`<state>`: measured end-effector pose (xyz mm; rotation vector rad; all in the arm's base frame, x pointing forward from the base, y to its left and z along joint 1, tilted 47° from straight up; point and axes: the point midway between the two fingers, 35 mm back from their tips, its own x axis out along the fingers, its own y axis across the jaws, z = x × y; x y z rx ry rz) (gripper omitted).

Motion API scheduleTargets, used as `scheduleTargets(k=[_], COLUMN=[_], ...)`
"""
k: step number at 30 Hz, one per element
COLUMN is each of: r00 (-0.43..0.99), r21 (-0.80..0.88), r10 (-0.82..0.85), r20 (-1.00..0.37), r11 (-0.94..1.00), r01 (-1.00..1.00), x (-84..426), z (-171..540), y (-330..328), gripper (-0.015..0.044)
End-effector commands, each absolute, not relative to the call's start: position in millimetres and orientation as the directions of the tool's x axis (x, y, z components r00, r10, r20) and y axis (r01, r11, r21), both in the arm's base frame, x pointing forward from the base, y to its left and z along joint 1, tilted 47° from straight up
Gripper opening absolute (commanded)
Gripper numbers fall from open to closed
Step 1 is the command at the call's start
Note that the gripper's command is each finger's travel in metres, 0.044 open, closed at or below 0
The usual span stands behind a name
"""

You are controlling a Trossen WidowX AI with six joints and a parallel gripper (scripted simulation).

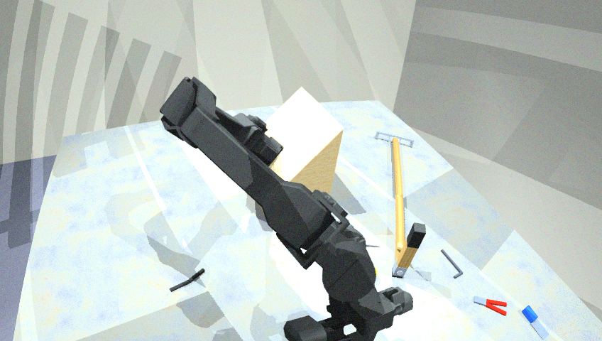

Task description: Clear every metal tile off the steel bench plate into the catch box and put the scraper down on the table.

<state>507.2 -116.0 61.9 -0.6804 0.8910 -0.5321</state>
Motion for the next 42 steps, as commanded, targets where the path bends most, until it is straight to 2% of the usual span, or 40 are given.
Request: scheduleTargets(k=[1,42], r00=[0.531,0.534], r21=[-0.726,-0.725], r10=[-0.67,-0.667], r20=[-0.519,-0.52], r11=[0.673,0.675], r01=[0.14,0.138], x=[502.6,444.7], z=[63.8,70.4], y=[-113.1,-97.5], gripper=[0.0,0.0])
